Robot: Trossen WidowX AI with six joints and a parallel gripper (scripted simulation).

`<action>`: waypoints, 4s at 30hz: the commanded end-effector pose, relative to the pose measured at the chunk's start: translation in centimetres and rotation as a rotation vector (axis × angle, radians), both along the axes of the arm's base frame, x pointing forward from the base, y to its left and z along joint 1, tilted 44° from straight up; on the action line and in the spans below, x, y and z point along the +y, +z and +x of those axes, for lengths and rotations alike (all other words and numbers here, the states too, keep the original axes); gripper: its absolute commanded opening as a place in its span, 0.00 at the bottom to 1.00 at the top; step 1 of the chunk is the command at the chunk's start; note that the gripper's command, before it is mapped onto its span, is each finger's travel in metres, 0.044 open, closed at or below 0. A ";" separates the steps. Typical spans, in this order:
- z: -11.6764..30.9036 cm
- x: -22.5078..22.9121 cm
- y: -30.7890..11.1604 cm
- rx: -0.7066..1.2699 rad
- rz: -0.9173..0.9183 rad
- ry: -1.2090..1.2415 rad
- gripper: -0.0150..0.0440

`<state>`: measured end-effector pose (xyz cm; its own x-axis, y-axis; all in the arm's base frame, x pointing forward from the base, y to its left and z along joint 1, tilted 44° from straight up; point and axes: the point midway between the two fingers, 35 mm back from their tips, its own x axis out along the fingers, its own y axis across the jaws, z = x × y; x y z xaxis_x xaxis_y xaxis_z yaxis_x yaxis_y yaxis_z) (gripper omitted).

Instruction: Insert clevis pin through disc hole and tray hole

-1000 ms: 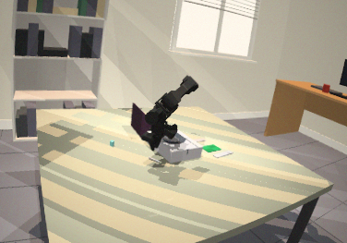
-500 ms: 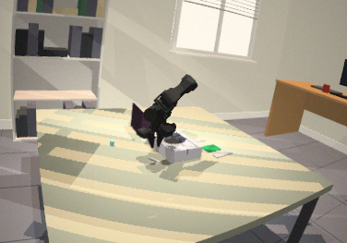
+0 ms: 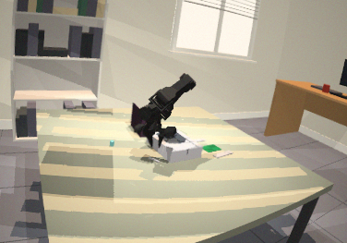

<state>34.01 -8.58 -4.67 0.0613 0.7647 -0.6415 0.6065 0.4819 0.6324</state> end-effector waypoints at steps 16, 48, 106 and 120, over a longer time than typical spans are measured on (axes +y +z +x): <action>-0.6 -0.7 -0.2 1.282 0.346 -1.073 0.53; -0.7 0.9 -2.2 1.282 0.347 -1.073 0.53; -1.0 4.3 -5.6 1.283 0.348 -1.071 0.25; -0.9 2.5 -3.9 1.279 0.343 -1.071 0.25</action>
<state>32.70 -5.26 -9.23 0.2077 0.8370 -0.5063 0.7029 -0.4876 -0.5179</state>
